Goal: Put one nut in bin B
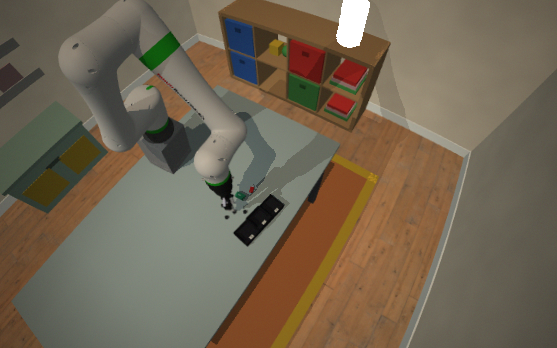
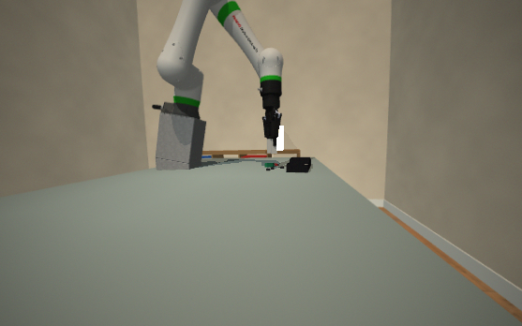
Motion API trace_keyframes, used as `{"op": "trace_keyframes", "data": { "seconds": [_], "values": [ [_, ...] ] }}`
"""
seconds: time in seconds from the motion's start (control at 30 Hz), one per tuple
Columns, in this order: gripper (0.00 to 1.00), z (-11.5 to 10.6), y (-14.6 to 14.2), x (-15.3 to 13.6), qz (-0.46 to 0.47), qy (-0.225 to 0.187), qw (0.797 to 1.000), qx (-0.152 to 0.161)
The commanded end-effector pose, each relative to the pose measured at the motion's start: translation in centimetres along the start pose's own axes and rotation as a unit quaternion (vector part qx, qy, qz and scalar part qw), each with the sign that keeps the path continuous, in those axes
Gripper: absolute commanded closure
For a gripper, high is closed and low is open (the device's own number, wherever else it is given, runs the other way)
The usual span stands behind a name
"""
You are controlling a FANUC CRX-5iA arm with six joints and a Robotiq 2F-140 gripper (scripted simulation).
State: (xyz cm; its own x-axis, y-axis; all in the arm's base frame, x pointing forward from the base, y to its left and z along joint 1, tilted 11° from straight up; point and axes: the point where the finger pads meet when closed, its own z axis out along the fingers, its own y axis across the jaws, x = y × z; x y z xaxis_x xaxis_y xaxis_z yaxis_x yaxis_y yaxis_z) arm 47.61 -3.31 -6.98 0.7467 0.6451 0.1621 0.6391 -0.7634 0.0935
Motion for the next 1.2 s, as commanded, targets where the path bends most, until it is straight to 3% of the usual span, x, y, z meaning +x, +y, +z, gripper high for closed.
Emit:
{"op": "trace_keyframes", "data": {
  "seconds": [0.0,0.7,1.17],
  "values": [
    [0.81,0.0,0.0,0.0,0.000,0.000,1.000,0.000],
    [0.81,0.0,0.0,0.0,0.000,0.000,1.000,0.000],
    [0.81,4.8,0.0,0.1,0.000,0.000,1.000,0.000]
  ]
}}
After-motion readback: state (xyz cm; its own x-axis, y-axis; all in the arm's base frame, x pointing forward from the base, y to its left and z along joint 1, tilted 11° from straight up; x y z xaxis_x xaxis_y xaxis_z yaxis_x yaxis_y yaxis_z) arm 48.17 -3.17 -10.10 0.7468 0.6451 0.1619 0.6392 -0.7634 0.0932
